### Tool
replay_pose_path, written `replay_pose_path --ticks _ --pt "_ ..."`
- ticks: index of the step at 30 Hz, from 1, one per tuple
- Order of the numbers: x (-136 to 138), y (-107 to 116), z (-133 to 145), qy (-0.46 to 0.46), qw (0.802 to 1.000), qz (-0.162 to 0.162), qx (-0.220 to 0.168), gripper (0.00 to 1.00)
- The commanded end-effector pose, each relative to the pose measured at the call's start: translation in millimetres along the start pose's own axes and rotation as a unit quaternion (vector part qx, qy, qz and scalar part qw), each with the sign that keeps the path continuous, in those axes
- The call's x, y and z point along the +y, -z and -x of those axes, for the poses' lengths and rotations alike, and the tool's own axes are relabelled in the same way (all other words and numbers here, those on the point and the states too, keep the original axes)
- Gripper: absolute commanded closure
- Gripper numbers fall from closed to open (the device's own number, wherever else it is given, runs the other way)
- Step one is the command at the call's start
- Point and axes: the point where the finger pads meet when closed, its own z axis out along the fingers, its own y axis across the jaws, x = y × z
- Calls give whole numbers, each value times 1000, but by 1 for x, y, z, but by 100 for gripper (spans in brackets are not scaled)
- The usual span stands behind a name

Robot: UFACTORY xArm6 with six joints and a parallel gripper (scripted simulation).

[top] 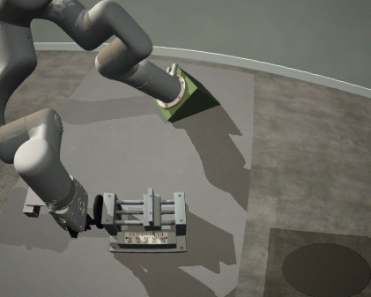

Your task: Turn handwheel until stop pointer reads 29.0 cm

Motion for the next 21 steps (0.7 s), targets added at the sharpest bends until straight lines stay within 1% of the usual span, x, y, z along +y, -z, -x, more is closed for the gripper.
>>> replay_pose_path --ticks 1,8,21 --pt "2 9 0 0 1000 1 1 94" --pt "9 18 0 0 1000 1 1 94" --pt "23 26 0 0 1000 1 1 94"
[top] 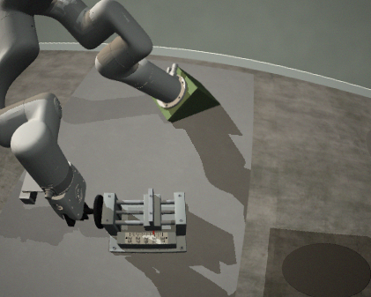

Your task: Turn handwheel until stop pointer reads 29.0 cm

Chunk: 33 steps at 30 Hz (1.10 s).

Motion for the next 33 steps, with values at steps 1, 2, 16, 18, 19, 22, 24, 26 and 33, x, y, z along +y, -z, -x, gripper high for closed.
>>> replay_pose_path --ticks 1,2,16,18,19,22,24,26,33 --pt "6 2 0 0 1000 0 0 94" --pt "8 2 0 0 1000 0 0 94" --pt "24 0 0 0 1000 0 0 94" --pt "27 -1 0 0 1000 0 0 94" --pt "28 -2 0 0 1000 0 0 94" --pt "31 -4 0 0 1000 0 0 94" --pt "32 -5 0 0 1000 0 0 94" --pt "34 -7 0 0 1000 0 0 94" --pt "40 -15 0 0 1000 0 0 94"
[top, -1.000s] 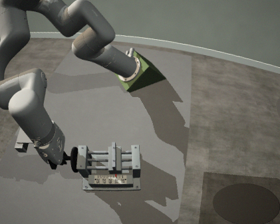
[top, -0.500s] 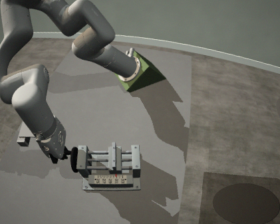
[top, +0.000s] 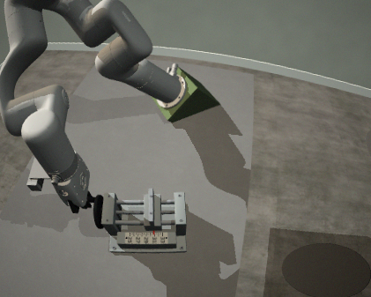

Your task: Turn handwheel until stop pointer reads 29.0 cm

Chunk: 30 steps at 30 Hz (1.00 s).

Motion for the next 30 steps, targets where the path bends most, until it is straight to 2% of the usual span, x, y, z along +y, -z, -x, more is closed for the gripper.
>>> replay_pose_path --ticks 1,30 --pt "2 -4 0 -1 1000 -2 0 94" --pt "0 -31 0 -1 1000 -2 0 94"
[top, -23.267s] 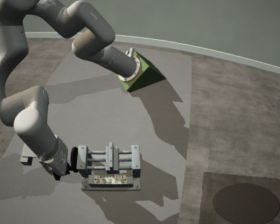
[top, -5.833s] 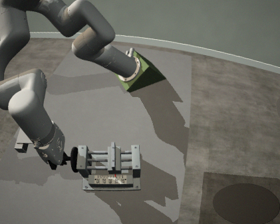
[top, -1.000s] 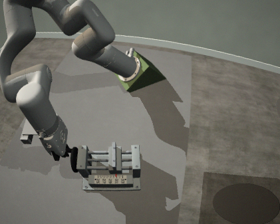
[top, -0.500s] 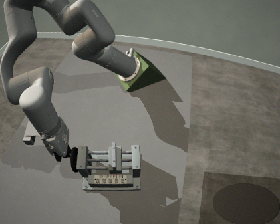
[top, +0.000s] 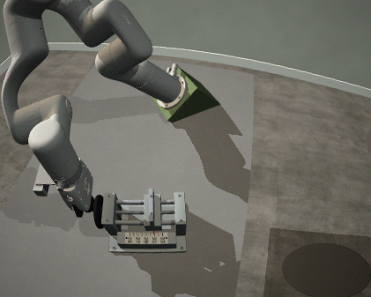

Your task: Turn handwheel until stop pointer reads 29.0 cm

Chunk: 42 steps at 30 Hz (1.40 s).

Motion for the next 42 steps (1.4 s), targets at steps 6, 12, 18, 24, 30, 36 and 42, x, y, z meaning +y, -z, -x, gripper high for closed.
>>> replay_pose_path --ticks 6,12,18,24,30,36,42 --pt "-5 -7 0 0 1000 0 0 94" --pt "-7 -9 0 0 1000 0 0 94" --pt "-11 -12 0 0 1000 0 0 94" --pt "-15 -15 0 0 1000 0 0 94" --pt "-18 -16 0 0 1000 0 0 94" --pt "-22 -17 0 0 1000 0 0 94" --pt "-26 -18 0 0 1000 0 0 94"
